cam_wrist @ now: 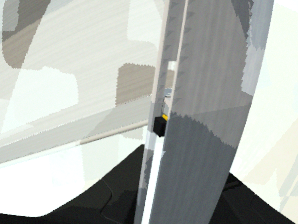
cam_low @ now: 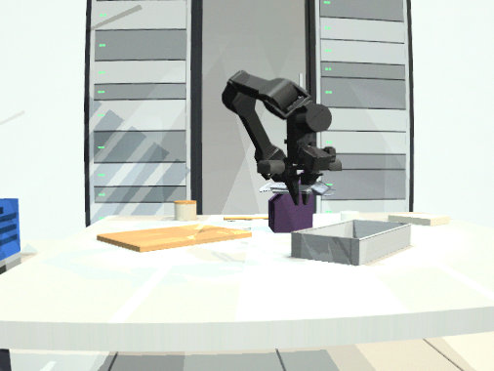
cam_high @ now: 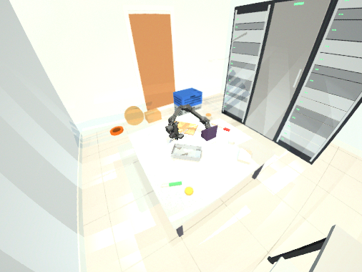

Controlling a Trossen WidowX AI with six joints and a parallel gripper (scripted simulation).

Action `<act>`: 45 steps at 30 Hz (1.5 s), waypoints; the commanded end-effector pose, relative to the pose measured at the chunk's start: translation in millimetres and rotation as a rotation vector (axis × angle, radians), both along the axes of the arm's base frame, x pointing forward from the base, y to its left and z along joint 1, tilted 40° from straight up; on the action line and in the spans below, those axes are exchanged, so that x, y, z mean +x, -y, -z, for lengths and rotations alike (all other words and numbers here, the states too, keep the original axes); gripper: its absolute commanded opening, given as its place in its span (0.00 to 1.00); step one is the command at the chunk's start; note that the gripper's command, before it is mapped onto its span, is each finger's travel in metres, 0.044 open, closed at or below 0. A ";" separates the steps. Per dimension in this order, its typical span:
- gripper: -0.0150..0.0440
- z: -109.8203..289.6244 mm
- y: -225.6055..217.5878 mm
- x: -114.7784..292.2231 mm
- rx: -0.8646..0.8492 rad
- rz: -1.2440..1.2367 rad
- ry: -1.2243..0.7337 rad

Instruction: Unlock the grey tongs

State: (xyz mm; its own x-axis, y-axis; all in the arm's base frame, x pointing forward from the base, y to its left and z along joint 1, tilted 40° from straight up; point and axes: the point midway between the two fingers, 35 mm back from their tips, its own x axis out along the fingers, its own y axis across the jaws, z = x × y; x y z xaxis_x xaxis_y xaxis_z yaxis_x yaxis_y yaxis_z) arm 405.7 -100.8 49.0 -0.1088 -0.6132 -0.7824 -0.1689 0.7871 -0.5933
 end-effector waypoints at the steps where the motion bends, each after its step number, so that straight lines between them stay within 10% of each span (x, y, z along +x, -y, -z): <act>1: 0.00 -24.5 14.9 -8.7 -0.014 0.057 0.068; 45: 0.00 -151.5 150.4 -174.4 -0.067 0.625 0.494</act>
